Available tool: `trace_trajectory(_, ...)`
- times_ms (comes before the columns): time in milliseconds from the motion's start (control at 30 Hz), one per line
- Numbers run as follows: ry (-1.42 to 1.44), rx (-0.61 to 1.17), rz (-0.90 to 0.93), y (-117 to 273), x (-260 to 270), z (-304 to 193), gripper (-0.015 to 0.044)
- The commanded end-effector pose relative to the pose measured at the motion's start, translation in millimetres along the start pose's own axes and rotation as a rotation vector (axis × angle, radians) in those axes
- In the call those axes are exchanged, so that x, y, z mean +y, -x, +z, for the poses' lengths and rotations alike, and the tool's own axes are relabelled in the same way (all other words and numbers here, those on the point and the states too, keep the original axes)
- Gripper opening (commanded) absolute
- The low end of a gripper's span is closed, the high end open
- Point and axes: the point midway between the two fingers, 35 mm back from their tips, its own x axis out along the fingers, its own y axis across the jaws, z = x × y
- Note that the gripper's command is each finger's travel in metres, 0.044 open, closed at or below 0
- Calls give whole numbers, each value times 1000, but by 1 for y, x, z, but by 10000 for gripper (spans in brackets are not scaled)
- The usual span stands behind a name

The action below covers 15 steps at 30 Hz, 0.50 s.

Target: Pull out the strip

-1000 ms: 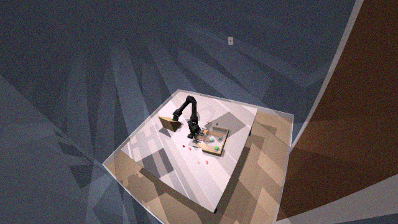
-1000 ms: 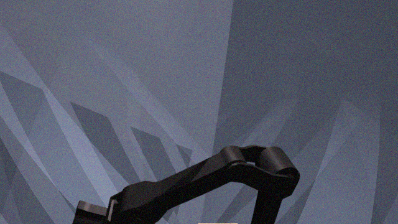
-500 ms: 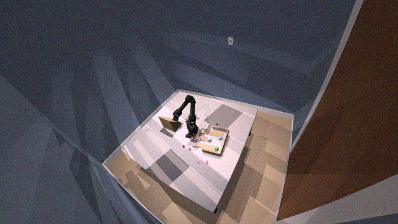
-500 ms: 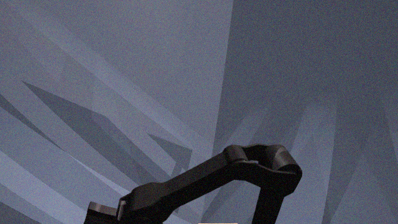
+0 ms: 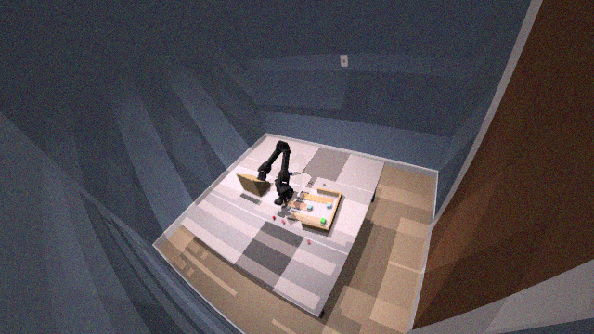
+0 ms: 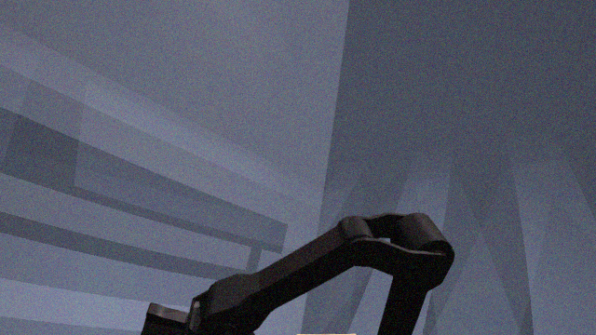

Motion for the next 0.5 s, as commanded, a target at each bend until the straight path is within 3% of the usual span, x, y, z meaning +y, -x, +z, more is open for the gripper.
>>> trace_trajectory(0, -3, 23, 4, -4, 2, -13, 0)
trace_trajectory(467, -4, 24, 4, -4, 1, -34, 0)
